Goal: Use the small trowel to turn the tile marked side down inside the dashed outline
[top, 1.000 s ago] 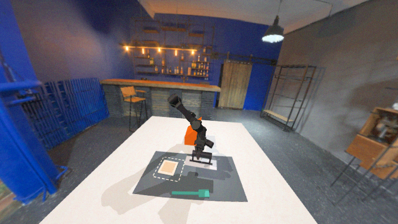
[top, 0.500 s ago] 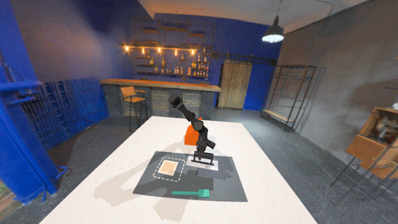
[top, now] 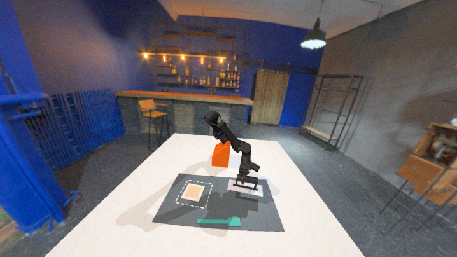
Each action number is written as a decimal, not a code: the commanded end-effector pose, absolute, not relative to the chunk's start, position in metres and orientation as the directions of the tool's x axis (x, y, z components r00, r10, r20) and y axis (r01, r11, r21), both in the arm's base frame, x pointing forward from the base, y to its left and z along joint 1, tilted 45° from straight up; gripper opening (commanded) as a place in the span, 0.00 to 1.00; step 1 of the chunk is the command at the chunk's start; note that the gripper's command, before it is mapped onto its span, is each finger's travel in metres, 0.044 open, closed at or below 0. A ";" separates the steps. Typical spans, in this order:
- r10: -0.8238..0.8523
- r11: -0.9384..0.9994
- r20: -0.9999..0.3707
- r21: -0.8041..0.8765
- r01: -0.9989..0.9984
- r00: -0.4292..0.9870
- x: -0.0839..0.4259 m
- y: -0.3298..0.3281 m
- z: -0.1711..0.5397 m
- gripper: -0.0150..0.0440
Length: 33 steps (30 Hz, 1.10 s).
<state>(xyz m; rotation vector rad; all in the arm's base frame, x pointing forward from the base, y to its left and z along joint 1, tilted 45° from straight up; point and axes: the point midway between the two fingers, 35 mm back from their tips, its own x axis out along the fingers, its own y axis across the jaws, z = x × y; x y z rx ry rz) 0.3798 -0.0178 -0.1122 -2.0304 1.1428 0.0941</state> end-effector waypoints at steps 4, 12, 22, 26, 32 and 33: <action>-0.702 -0.275 -0.391 -0.624 -0.732 0.596 0.372 0.001 -0.137 0.25; -0.715 -0.278 -0.355 -0.646 -0.711 0.603 0.353 0.019 -0.171 0.25; -0.717 -0.280 -0.347 -0.651 -0.705 0.605 0.349 0.021 -0.177 0.25; -0.717 -0.279 -0.348 -0.651 -0.706 0.604 0.349 0.018 -0.181 0.25; -0.717 -0.279 -0.349 -0.650 -0.707 0.604 0.348 0.012 -0.189 0.25; -0.717 -0.279 -0.349 -0.650 -0.707 0.604 0.348 0.010 -0.190 0.25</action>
